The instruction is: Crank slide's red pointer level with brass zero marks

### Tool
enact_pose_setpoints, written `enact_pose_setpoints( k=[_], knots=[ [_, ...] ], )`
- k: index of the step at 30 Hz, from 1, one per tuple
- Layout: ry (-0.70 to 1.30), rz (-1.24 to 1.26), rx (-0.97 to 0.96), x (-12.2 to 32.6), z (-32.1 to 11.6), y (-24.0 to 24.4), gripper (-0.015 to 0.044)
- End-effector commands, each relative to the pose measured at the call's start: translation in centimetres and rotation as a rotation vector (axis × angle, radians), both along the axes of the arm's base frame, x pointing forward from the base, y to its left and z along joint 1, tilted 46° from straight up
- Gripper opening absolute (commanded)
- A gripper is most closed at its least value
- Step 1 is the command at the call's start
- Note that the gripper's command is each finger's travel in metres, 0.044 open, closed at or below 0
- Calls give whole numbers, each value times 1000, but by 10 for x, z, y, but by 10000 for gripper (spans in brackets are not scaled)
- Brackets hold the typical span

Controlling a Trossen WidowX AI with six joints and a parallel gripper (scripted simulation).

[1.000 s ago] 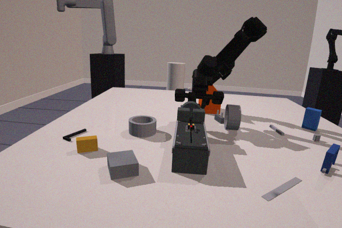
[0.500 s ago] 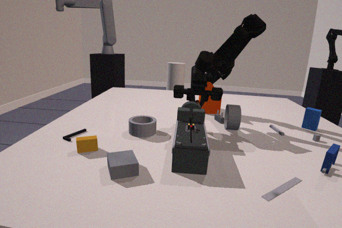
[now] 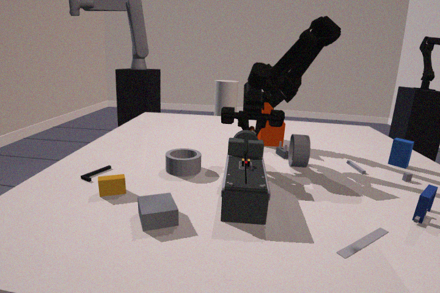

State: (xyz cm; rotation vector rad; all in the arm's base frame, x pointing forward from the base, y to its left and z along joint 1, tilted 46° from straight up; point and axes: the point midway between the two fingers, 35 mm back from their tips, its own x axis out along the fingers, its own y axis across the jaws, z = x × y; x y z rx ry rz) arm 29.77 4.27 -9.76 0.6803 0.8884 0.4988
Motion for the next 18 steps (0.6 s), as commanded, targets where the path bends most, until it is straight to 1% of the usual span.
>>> enact_pose_setpoints(
  k=[1, 18],
  knots=[
    [-2, -20, -5, 2, -1, -9, 0],
    [-2, -20, -5, 3, -6, -16, 0]
  ],
)
